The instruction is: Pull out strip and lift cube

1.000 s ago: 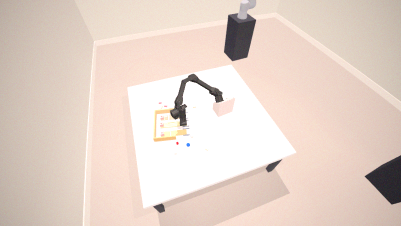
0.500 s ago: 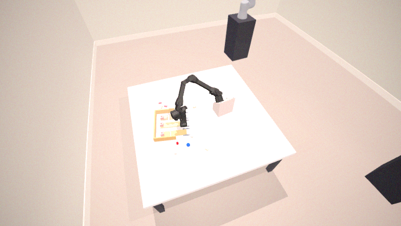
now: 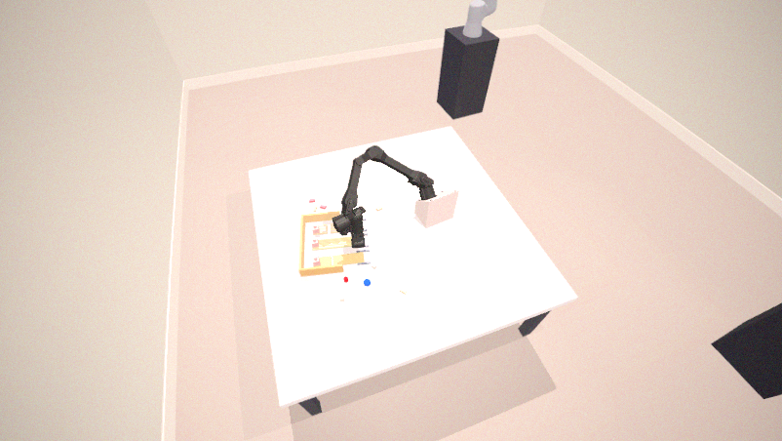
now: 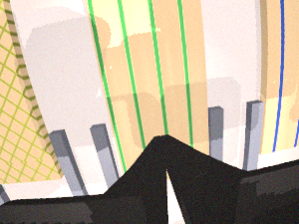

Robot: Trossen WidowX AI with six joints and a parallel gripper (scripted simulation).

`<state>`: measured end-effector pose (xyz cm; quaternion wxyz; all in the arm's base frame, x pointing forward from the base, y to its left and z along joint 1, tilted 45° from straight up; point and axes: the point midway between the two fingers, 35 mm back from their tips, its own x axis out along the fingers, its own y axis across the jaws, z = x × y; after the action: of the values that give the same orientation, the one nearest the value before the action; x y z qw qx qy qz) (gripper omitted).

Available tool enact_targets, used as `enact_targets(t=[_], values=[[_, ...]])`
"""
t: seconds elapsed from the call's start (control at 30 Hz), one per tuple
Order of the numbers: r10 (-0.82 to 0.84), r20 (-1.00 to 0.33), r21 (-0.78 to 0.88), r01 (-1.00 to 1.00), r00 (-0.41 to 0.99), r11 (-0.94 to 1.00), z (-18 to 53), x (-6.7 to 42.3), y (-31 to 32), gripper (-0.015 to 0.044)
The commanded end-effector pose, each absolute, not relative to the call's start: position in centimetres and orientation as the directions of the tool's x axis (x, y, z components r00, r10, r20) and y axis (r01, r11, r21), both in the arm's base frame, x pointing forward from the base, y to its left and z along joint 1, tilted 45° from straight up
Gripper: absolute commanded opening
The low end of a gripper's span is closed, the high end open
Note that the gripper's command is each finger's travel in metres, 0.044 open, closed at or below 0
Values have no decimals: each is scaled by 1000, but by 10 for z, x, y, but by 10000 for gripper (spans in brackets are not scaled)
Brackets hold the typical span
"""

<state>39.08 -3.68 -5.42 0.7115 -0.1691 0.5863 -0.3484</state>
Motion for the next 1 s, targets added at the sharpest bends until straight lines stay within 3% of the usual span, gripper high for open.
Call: enact_targets(t=[0.0,0.97], values=[[-697,-714,-654,292,69,698,-55,390,-38,0],[-697,-713,-654,292,69,698,-57,390,-39,0]])
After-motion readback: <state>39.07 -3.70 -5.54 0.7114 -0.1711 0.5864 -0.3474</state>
